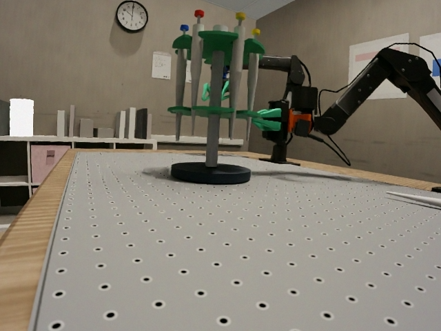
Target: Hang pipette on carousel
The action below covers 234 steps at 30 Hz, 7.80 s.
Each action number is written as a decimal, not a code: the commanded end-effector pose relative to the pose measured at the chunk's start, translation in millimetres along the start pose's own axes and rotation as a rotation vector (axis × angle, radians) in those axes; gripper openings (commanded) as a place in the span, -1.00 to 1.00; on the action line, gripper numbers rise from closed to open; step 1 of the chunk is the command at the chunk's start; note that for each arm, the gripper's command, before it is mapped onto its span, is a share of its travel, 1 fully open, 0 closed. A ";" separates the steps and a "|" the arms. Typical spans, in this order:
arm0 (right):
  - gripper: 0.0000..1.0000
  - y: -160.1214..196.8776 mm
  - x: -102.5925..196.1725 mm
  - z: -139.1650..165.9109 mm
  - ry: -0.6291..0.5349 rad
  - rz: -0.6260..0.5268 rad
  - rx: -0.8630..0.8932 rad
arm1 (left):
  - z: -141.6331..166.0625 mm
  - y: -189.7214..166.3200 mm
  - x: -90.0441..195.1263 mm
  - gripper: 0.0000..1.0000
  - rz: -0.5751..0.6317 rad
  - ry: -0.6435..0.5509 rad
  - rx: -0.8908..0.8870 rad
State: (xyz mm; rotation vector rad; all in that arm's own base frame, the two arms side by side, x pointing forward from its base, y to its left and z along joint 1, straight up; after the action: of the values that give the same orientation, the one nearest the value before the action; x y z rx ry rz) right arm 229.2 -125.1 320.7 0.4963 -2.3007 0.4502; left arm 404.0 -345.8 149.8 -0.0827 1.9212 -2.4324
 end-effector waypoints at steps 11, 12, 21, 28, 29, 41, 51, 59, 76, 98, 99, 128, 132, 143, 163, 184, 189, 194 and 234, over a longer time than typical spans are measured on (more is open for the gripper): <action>1.00 -4.2 1.1 -1.2 -0.023 0.003 0.008 | 11.6 -30.6 -2.0 -1.00 0.057 0.021 0.058; 1.00 -4.2 1.1 -1.2 -0.023 0.003 0.008 | 11.6 -30.6 -2.0 -1.00 0.057 0.021 0.058; 1.00 -4.2 1.1 -1.2 -0.023 0.003 0.008 | 11.6 -30.6 -2.0 -1.00 0.057 0.021 0.058; 1.00 -4.2 1.1 -1.2 -0.023 0.003 0.008 | 11.6 -30.6 -2.0 -1.00 0.057 0.021 0.058; 1.00 -4.2 1.1 -1.2 -0.023 0.003 0.008 | 11.6 -30.6 -2.0 -1.00 0.057 0.021 0.058; 1.00 -4.2 1.1 -1.2 -0.023 0.003 0.008 | 11.6 -30.6 -2.0 -1.00 0.057 0.021 0.058; 1.00 -4.2 1.1 -1.2 -0.023 0.003 0.008 | 11.6 -30.6 -2.0 -1.00 0.057 0.021 0.058; 1.00 -4.2 1.1 -1.2 -0.023 0.003 0.008 | -20.8 -23.7 -3.8 -1.00 0.003 0.143 0.021; 1.00 -4.2 1.1 -1.2 -0.023 0.003 0.008 | -18.4 -35.1 -8.4 -1.00 0.021 0.147 0.038; 1.00 -4.2 1.1 -1.2 -0.023 0.003 0.008 | -18.4 -35.1 -8.4 -1.00 0.021 0.147 0.038; 1.00 -4.2 1.1 -1.2 -0.023 0.003 0.008 | -18.4 -35.1 -8.4 -1.00 0.021 0.147 0.038; 1.00 -4.2 1.1 -1.2 -0.023 0.003 0.008 | -44.0 -38.7 -12.5 -1.00 -0.004 0.266 0.031; 1.00 -4.2 1.1 -1.2 -0.023 0.003 0.008 | -44.0 -38.7 -12.5 -1.00 -0.004 0.266 0.031; 1.00 -4.2 1.1 -1.2 -0.023 0.003 0.008 | -44.0 -38.7 -12.5 -1.00 -0.004 0.266 0.031; 1.00 -4.2 1.1 -1.2 -0.023 0.003 0.008 | -59.2 -32.1 -11.3 -1.00 -0.039 0.333 0.015; 1.00 -4.2 1.1 -1.2 -0.023 0.003 0.008 | -67.1 -44.8 -20.5 -1.00 -0.026 0.387 0.026; 1.00 -4.2 1.1 -1.2 -0.023 0.003 0.008 | -67.1 -44.8 -20.5 -1.00 -0.026 0.387 0.026; 1.00 -4.2 1.1 -1.2 -0.023 0.003 0.008 | -67.1 -44.8 -20.5 -1.00 -0.026 0.387 0.026; 1.00 -4.2 1.1 -1.2 -0.023 0.003 0.008 | -90.5 -50.7 -32.1 -1.00 -0.049 0.513 0.019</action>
State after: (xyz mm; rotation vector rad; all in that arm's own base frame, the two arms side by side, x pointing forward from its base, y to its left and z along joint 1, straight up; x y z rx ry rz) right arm 229.2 -125.1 320.7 0.4963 -2.3007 0.4502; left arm 423.7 -247.9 150.2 0.4745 2.1396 -2.7373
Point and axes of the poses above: on each arm, the point where the finger pads meet when closed, its own x axis back along the fingers, its own y axis across the jaws, z = x × y, the point moved 10 cm from there along x, back along the fingers, and after that the axes turned 14 degrees about x, right-handed, at the moved point
